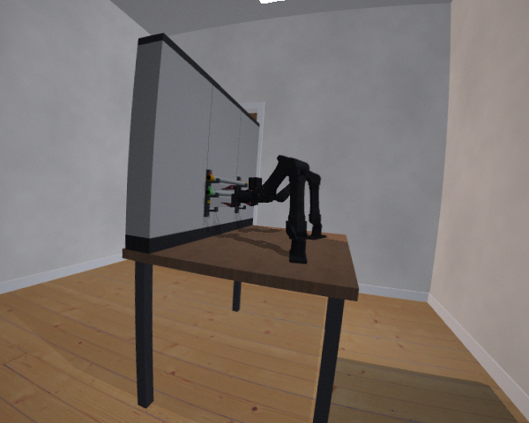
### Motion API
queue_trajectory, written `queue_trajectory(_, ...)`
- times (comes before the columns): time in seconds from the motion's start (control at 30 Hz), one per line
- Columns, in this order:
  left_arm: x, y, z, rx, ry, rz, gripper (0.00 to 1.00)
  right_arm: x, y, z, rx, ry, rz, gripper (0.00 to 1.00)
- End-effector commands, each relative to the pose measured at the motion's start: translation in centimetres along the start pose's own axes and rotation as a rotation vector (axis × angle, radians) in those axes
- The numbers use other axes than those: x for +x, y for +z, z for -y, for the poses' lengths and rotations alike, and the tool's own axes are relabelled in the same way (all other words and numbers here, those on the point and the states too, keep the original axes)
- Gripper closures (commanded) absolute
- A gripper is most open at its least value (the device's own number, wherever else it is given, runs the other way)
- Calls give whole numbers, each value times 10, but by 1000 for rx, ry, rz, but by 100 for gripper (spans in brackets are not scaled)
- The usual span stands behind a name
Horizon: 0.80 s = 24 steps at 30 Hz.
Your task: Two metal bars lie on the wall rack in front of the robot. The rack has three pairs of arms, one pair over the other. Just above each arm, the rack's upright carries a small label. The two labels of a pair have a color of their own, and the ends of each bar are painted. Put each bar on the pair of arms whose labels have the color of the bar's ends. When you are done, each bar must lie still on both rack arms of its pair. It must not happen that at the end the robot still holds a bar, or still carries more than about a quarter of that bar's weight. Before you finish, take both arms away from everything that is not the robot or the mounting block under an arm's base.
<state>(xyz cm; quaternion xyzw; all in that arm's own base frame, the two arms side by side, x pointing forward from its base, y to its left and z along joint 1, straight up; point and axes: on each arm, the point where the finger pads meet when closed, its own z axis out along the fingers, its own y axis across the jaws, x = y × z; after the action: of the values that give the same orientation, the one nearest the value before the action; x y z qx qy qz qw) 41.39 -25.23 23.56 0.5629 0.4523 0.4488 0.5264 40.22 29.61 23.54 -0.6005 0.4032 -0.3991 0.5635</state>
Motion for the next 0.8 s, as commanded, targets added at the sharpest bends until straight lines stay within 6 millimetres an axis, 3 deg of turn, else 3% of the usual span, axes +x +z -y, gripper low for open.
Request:
queue_trajectory(0.0, 0, -10, -17, -44, -30, -2, 26, -1, -9, 17, 46, 25, -1, 26)
queue_trajectory(0.77, 0, -37, -16, -44, -30, -2, 26, -1, -36, 16, 46, 25, -1, 26)
